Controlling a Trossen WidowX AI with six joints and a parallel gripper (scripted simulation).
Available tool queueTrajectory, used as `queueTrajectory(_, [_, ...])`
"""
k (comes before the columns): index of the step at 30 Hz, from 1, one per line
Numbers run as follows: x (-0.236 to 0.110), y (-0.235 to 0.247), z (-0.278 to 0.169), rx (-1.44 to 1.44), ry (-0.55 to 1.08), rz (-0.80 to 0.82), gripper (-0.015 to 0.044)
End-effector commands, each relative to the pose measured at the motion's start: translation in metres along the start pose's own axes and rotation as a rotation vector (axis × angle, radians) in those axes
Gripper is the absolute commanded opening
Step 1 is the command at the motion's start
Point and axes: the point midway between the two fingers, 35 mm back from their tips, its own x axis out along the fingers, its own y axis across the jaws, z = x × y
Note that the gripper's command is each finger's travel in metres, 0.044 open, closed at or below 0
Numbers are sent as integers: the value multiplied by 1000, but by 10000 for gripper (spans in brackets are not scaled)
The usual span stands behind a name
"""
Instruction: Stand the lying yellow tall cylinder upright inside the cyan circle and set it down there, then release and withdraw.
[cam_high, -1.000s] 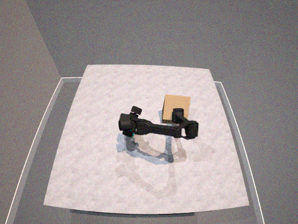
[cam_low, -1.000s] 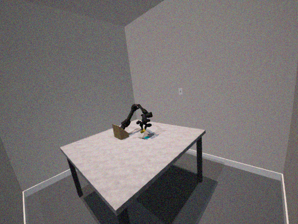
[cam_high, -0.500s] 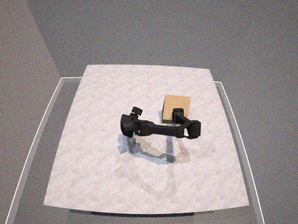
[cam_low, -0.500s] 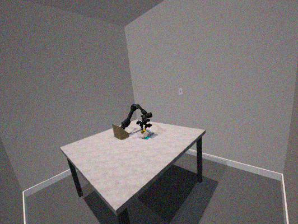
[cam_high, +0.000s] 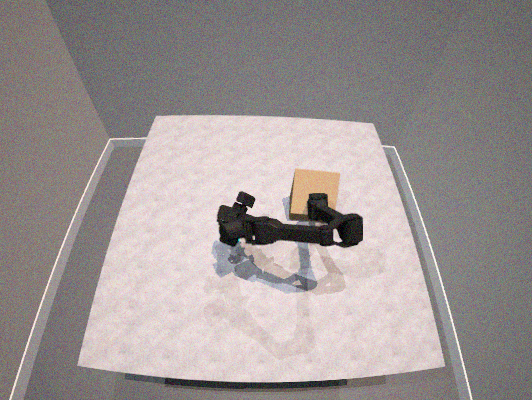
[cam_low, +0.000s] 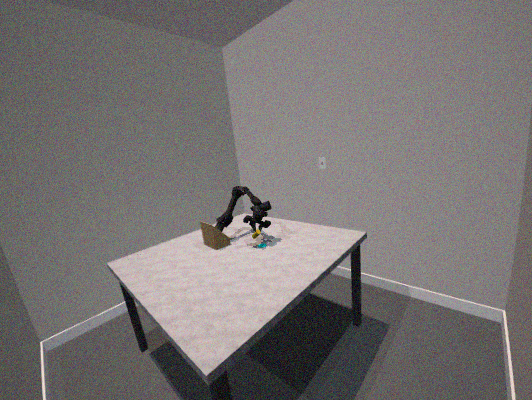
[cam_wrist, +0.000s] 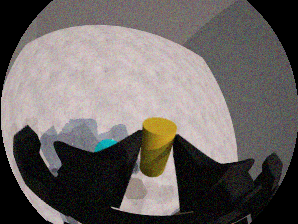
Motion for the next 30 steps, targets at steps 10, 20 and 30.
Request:
queueTrajectory(10, [-4, 1, 2, 34, -100, 0, 105])
queueTrajectory(20, [-7, 3, 3, 60, -166, 7, 105])
queueTrajectory(30, [-10, 4, 4, 89, -232, 19, 105])
